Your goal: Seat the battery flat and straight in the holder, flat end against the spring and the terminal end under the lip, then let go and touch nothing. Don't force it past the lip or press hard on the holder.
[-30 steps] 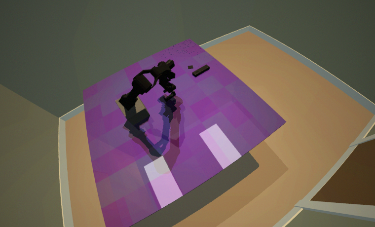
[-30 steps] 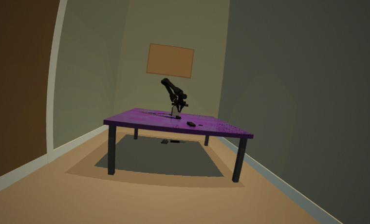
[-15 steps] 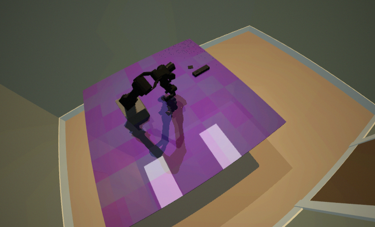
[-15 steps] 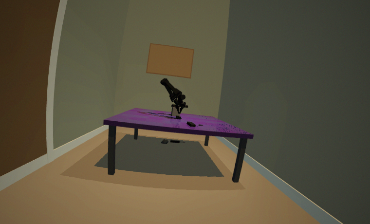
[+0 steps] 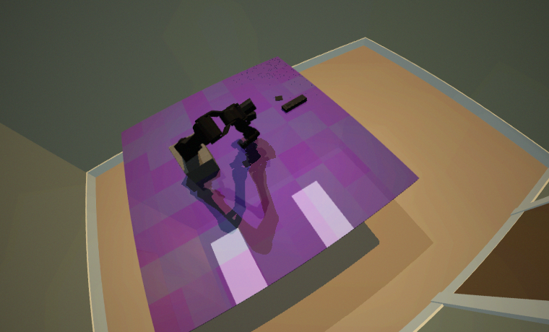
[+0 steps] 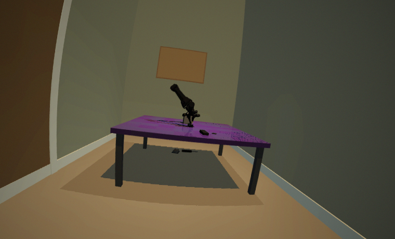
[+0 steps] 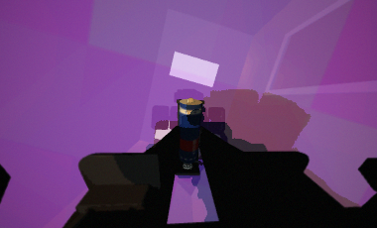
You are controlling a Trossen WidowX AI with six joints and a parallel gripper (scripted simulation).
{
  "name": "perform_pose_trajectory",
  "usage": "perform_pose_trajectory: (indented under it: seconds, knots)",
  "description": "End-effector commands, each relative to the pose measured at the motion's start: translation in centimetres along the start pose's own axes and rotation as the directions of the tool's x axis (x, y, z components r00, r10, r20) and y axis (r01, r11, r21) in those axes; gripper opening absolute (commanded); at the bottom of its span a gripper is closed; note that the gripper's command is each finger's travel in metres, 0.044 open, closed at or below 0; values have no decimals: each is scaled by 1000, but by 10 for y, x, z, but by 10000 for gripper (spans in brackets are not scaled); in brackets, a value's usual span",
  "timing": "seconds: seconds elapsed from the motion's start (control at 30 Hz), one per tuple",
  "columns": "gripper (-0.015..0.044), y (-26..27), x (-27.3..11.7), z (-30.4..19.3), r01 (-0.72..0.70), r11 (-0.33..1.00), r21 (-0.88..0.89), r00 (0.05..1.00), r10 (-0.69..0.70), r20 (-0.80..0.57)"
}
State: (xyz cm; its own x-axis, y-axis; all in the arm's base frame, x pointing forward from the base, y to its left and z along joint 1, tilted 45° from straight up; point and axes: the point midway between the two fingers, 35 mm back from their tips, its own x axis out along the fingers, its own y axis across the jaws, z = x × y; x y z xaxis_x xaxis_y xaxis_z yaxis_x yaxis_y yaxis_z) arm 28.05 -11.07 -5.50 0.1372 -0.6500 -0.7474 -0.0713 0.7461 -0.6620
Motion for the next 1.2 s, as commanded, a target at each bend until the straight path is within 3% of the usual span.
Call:
perform_pose_trajectory:
  seconds: [0.0, 1.17]
  knots:
    - [65, -1, 2, -1, -1, 1000, -3, 1000, 1, 25]
    - [65, 1, 17, -12, -26, 1000, -15, 975, 29, 220]
